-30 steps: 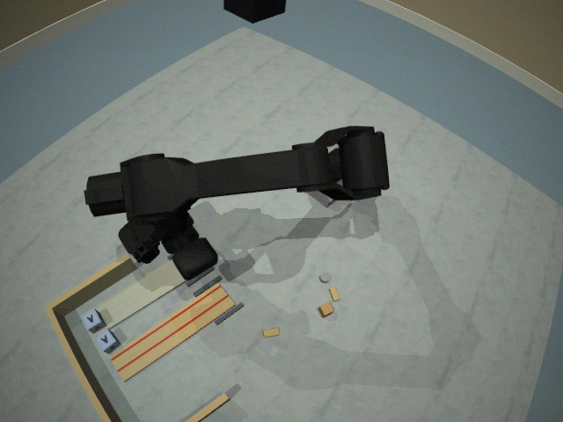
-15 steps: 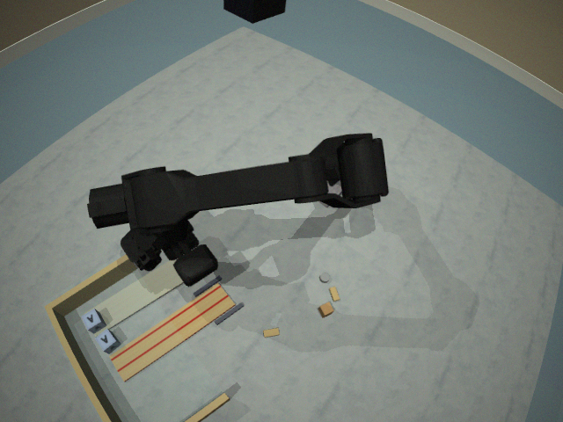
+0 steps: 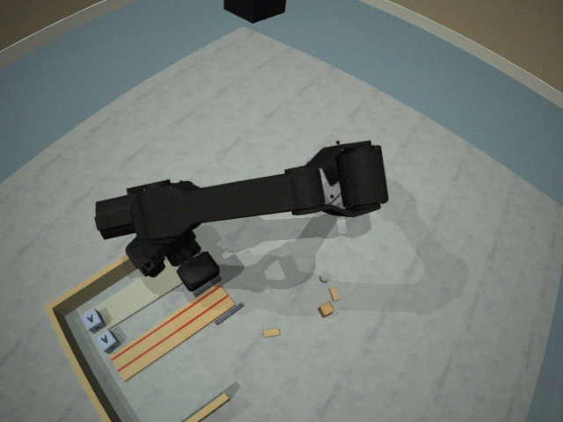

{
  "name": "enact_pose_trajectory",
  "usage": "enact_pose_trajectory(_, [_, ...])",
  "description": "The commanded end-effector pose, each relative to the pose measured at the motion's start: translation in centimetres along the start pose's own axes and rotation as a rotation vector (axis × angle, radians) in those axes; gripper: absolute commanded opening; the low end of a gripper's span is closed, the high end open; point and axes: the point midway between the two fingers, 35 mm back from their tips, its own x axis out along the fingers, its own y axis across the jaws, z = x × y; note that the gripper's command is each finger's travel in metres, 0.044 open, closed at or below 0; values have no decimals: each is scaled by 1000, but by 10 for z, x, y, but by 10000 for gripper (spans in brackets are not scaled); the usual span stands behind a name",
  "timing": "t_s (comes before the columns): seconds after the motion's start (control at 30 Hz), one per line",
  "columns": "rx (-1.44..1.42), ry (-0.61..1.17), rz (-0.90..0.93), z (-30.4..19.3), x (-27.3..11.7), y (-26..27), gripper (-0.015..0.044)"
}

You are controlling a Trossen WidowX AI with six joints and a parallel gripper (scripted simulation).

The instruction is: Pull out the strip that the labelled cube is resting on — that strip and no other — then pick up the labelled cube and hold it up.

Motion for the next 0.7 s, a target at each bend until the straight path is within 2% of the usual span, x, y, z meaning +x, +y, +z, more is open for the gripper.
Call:
enact_pose_trajectory(0.0, [10,0,7,-1,7,1,0])
enact_pose_trajectory(0.67, [9,0,8,-3,24,2,0])
